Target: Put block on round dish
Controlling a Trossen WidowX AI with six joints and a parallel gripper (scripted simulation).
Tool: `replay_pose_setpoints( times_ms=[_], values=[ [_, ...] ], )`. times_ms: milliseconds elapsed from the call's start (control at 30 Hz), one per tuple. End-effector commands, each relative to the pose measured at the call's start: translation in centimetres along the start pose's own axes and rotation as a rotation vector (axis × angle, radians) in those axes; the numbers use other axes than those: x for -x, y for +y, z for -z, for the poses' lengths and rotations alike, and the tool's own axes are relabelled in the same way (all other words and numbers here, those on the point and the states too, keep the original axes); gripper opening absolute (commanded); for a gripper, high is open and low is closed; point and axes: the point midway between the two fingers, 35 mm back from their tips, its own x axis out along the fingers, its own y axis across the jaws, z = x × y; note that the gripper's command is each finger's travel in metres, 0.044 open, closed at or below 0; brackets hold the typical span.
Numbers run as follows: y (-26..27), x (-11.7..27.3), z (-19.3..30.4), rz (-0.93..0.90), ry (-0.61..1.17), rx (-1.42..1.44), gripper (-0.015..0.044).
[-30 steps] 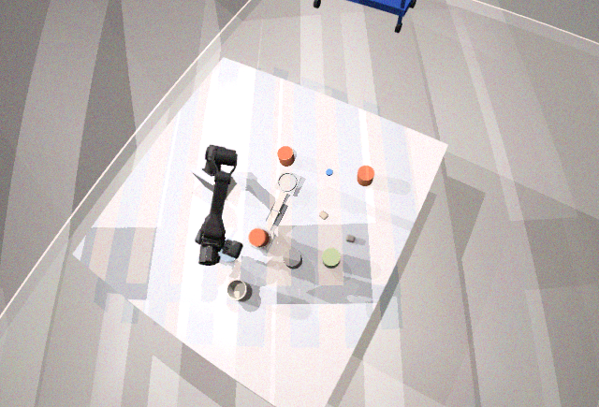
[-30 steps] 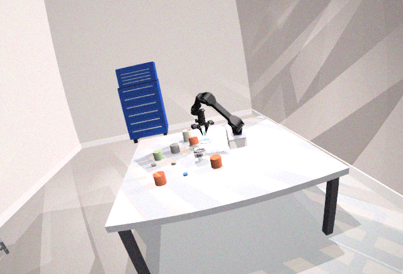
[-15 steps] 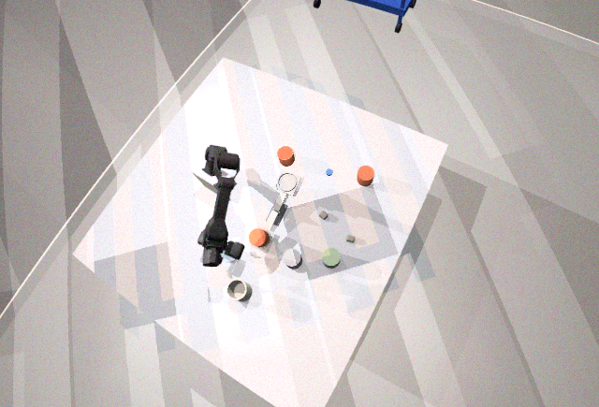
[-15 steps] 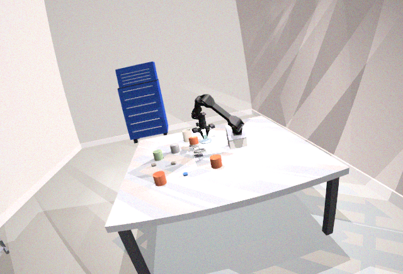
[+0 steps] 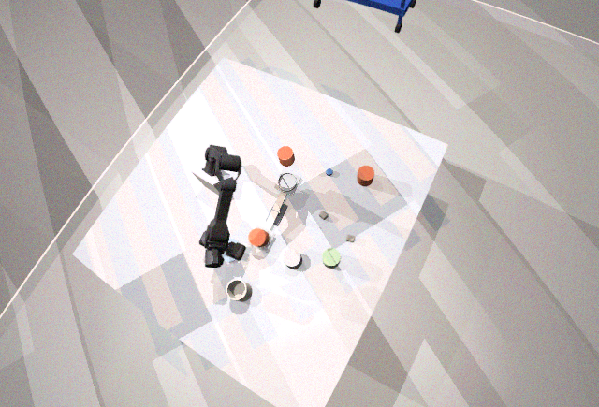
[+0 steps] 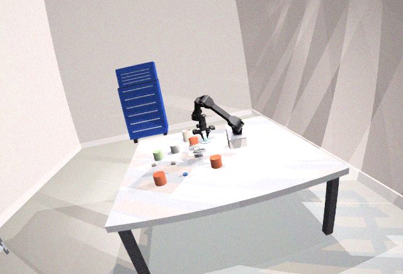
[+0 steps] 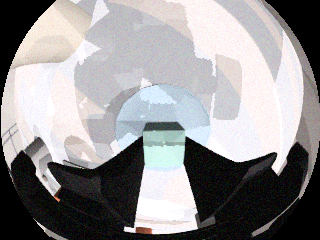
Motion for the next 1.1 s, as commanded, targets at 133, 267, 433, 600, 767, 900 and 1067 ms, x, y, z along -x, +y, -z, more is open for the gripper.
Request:
replay_pose_setpoints(
  times_ms=[133, 267, 433, 600, 767, 900, 1067],
  values=[
    [0.0, 0.1, 0.0, -0.001, -0.001, 0.001, 0.0236],
    [0.0, 0.1, 0.0, -0.001, -0.001, 0.001, 0.0341],
    [0.0, 2.1, -0.1, 0.001, 0.0, -0.002, 0.044],
    [-0.2, 5.6, 0.2, 0.003, 0.007, -0.008, 0.044],
    [-0.2, 6.6, 0.1, 0.001, 0.005, -0.009, 0.044],
    [-0.3, 10.1, 0.2, -0.006, -0.001, -0.014, 0.044],
    [-0.3, 10.1, 0.2, -0.006, -0.001, -0.014, 0.044]
  ],
)
